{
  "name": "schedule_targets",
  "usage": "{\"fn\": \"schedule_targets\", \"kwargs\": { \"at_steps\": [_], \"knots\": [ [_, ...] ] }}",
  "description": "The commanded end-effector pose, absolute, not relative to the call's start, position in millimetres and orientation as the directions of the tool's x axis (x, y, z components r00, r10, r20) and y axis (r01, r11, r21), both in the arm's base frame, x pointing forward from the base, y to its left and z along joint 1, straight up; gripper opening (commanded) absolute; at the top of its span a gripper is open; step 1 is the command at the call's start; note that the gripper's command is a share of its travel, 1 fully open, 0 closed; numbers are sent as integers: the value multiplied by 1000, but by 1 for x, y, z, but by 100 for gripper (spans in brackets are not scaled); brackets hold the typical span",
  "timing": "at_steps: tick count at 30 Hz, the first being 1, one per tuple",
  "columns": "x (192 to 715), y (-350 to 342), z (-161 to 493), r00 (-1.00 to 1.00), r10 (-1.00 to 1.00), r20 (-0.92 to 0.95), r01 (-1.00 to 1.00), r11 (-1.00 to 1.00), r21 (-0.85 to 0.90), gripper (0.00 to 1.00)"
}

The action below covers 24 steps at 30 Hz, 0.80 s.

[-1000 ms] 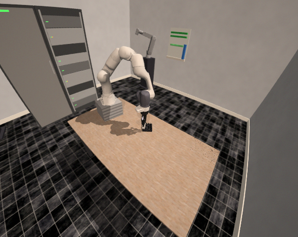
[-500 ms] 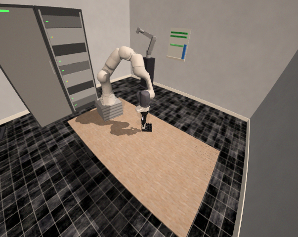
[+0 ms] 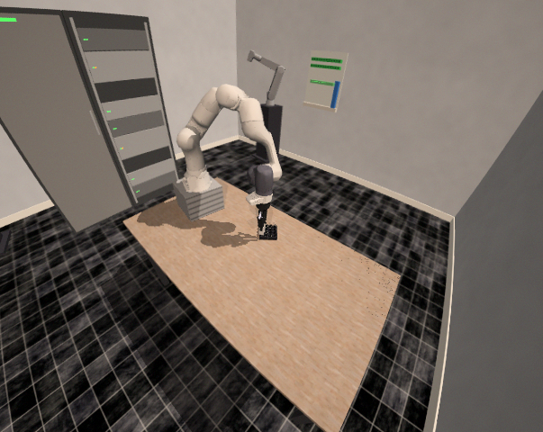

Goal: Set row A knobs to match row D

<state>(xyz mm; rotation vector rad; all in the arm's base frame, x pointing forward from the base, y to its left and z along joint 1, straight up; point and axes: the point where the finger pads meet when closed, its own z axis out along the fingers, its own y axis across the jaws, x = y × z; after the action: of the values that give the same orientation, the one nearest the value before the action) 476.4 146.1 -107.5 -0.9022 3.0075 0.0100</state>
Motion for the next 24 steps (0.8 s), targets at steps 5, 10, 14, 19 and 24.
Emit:
{"fn": "schedule_targets", "kwargs": {
  "at_steps": [5,10,14,19,24],
  "knots": [
    [476,146,-108,-834,-552,-4,-552,834,6,12],
    [476,146,-108,-834,-552,-4,-552,834,6,12],
    [476,146,-109,-834,-552,-4,-552,834,6,12],
    [476,146,-113,-834,-552,-4,-552,834,6,12],
    [476,146,-116,-834,-552,-4,-552,834,6,12]
  ]
}}
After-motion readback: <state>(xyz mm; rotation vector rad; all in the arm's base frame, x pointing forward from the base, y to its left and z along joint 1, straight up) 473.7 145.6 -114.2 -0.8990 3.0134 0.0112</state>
